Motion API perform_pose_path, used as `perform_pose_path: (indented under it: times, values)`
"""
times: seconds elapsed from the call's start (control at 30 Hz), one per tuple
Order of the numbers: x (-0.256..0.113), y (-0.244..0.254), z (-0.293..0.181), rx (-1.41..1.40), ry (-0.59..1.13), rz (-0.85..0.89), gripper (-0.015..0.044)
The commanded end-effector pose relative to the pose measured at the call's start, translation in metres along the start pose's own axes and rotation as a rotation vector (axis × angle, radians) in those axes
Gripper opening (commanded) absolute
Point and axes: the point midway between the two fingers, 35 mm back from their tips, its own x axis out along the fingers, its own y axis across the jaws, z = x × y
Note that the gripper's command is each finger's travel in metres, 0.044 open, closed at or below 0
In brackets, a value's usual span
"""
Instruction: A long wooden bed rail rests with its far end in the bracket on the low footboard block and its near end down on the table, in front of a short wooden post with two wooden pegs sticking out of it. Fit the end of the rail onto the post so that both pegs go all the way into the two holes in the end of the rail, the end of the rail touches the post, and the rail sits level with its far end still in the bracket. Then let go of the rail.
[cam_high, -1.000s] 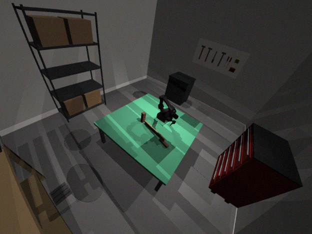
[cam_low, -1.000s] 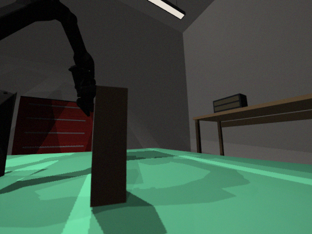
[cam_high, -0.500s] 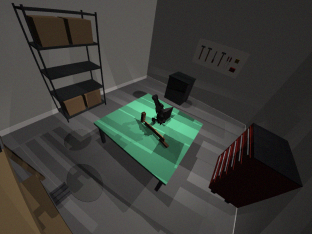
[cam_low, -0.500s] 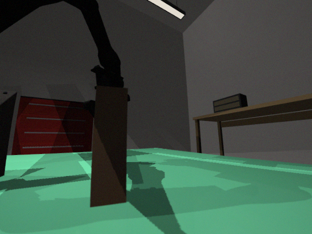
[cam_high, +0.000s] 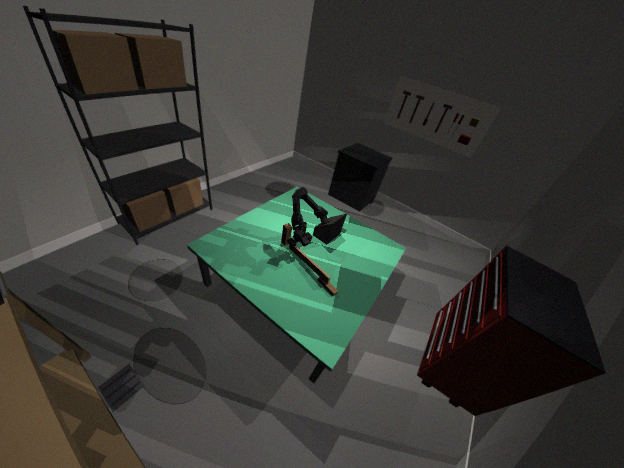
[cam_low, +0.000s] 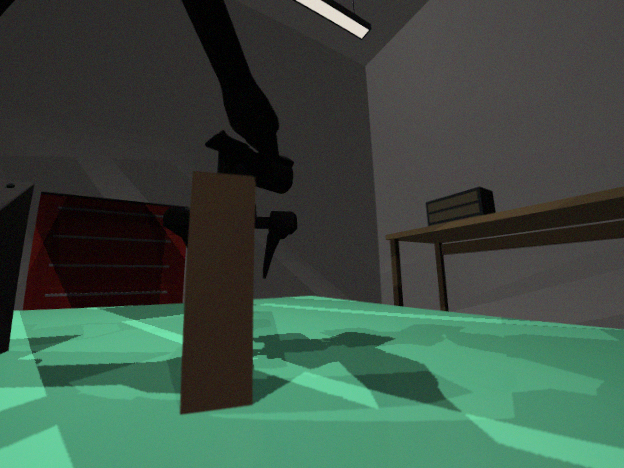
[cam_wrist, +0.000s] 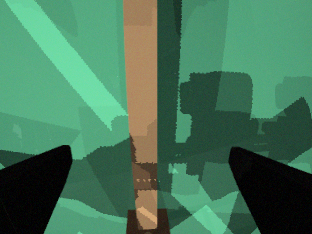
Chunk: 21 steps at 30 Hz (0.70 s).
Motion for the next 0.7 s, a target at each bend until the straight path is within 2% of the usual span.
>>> perform_pose_path:
  times: [0.0, 0.67]
  values:
    - [0.003, 0.004, -0.004, -0.046, 0.004, 0.004, 0.0440]
    - [0.030, 0.002, -0.003, -0.047, 0.003, 0.004, 0.0440]
